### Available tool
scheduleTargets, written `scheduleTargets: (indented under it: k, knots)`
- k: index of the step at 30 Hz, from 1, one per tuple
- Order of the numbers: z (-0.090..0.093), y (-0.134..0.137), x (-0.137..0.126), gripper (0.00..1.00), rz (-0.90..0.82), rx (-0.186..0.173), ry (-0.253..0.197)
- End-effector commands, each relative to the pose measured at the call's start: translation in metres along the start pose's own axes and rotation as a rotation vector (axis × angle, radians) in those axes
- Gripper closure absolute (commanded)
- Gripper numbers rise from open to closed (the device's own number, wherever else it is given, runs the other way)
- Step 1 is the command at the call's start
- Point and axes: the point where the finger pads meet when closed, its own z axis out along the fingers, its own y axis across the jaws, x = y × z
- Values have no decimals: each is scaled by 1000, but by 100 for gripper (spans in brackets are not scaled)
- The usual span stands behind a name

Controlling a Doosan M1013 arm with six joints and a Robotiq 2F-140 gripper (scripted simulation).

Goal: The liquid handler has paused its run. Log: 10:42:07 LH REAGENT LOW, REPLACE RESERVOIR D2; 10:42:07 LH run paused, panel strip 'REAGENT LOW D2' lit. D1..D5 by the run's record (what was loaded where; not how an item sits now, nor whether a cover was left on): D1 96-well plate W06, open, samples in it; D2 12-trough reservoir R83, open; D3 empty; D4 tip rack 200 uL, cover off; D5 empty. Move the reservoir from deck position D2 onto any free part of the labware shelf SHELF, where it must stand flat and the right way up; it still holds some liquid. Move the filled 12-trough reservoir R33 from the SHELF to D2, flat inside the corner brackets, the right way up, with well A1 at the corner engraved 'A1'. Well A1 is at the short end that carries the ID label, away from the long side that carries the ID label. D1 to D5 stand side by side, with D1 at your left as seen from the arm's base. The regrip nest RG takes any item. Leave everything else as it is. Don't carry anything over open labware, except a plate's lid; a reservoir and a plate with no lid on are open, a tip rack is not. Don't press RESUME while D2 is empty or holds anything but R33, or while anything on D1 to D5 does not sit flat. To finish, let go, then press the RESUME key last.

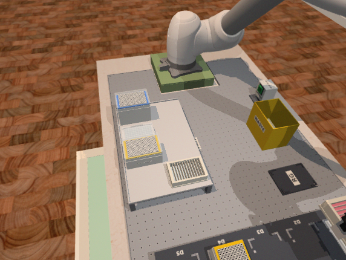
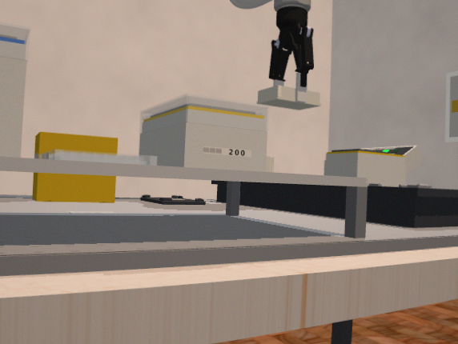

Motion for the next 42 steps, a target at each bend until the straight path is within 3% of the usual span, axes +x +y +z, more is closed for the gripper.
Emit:
scheduleTargets:
  k: [1,42]
  knots:
    - [4,0,0,100,0,0,0]
    - [66,0,0,100,0,0,0]
